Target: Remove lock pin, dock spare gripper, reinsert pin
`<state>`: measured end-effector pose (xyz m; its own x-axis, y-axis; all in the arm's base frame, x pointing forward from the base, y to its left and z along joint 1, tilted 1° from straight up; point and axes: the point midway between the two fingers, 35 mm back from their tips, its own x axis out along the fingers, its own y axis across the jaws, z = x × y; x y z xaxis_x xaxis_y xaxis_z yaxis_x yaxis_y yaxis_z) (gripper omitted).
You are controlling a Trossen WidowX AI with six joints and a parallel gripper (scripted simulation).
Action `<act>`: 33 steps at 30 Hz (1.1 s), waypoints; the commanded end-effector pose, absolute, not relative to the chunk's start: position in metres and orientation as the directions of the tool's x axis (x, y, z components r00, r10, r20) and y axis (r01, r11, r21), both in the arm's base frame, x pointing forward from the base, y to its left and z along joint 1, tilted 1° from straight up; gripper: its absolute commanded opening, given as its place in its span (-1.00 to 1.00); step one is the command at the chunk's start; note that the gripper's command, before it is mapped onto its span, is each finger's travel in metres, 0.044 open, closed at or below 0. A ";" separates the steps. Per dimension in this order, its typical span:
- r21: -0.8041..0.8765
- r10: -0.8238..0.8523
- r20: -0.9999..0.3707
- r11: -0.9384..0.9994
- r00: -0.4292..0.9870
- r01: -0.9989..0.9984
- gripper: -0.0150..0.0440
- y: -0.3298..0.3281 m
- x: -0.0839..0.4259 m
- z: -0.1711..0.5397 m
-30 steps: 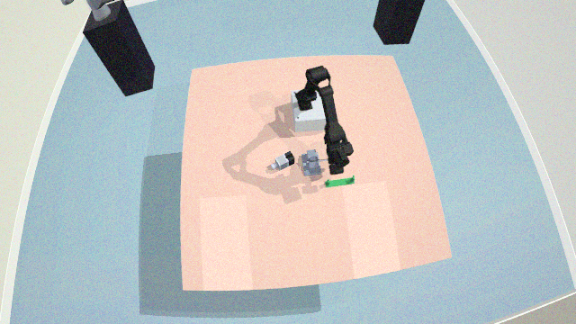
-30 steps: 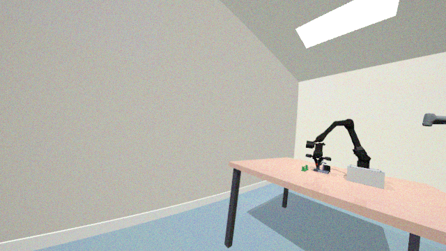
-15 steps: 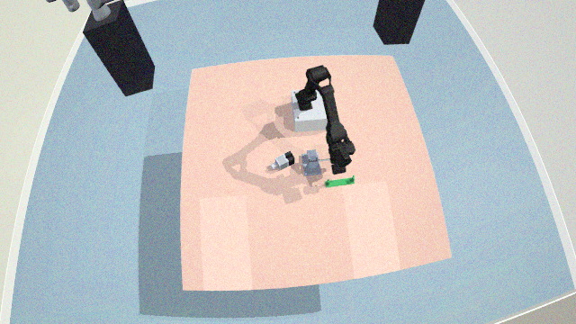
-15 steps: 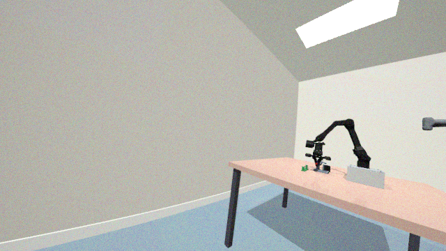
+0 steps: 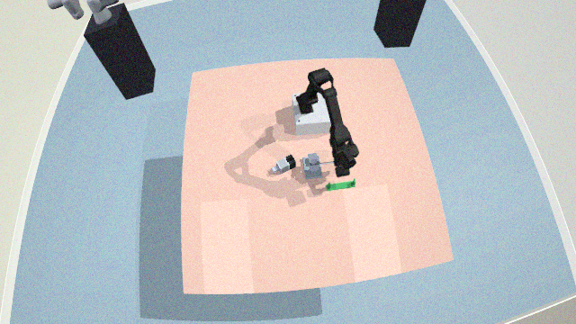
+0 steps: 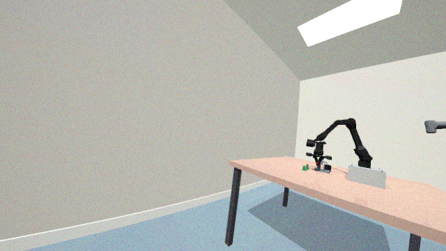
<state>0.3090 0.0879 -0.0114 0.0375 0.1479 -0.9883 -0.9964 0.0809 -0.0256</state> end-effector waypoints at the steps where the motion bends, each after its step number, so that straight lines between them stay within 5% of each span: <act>1: -0.027 0.145 -0.989 0.082 0.038 -0.996 -0.49 0.091 0.310 -0.012; 33: -0.028 0.141 -0.989 0.083 0.040 -0.996 -0.49 0.120 0.312 -0.009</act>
